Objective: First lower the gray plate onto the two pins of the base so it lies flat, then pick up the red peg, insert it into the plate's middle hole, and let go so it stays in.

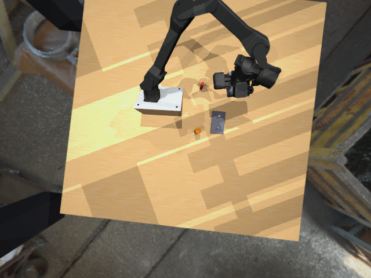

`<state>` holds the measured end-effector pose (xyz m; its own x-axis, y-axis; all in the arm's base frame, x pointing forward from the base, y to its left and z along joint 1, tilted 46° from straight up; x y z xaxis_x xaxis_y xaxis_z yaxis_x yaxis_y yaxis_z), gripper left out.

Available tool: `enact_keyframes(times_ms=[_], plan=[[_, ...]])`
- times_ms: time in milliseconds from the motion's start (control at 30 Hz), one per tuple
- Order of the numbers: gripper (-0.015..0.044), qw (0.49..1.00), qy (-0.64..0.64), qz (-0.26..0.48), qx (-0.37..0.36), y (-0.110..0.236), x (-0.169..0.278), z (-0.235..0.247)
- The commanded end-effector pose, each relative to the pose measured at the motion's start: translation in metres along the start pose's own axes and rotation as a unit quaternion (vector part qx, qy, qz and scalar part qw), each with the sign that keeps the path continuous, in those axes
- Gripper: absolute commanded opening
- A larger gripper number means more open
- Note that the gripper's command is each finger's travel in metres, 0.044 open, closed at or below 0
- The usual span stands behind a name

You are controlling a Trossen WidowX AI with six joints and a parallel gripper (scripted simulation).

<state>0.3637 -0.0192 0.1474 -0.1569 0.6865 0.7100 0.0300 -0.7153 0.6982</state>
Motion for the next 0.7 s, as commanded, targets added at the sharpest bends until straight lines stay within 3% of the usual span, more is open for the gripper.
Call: enact_keyframes(times_ms=[0,667], plan=[[0.0,1.0,-0.006,-0.002,0.002,-0.004,-0.013,0.0],[0.0,0.999,-0.041,-0.004,0.001,-0.032,-0.071,-0.007]])
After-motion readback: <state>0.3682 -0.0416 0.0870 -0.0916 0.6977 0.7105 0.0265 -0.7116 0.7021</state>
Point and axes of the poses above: the point midway between the two fingers, 35 mm back from their tips, its own y axis back along the fingers, its own z axis across the jaws, x = y × z, the point moved 7 cm from there along y, back along the fingers, and after that the axes turned 3 degrees about -y, right-handed, at the moved point
